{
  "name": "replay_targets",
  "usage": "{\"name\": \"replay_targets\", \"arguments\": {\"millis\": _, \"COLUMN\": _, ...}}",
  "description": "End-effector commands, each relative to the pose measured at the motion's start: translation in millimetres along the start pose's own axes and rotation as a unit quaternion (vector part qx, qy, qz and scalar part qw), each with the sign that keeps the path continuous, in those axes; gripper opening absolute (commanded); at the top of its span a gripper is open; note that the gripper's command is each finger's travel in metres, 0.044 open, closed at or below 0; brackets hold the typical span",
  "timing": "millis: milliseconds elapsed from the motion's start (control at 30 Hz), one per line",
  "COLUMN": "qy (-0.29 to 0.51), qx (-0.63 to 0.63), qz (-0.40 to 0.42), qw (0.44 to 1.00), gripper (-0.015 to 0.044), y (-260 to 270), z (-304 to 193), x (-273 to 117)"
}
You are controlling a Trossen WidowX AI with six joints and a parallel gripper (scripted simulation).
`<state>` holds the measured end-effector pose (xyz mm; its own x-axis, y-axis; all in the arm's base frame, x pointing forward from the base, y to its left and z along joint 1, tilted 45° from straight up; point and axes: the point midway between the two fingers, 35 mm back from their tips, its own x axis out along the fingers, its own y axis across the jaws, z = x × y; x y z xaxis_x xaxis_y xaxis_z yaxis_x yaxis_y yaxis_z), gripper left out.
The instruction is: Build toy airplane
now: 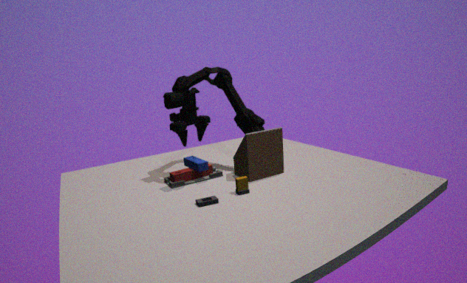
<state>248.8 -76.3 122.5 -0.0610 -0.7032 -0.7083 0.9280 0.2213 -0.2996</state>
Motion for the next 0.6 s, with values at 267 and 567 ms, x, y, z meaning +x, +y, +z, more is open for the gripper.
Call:
{"name": "replay_targets", "arguments": {"millis": 267, "qy": 0.002, "qx": -0.481, "qz": -0.001, "qw": 0.877, "gripper": 0.0440, "y": 1.3, "z": -0.3, "x": 2.5}}
{"name": "replay_targets", "arguments": {"millis": 567, "qy": 0.002, "qx": -0.481, "qz": -0.001, "qw": 0.877, "gripper": 0.0440, "y": 1.3, "z": -0.3, "x": 2.5}}
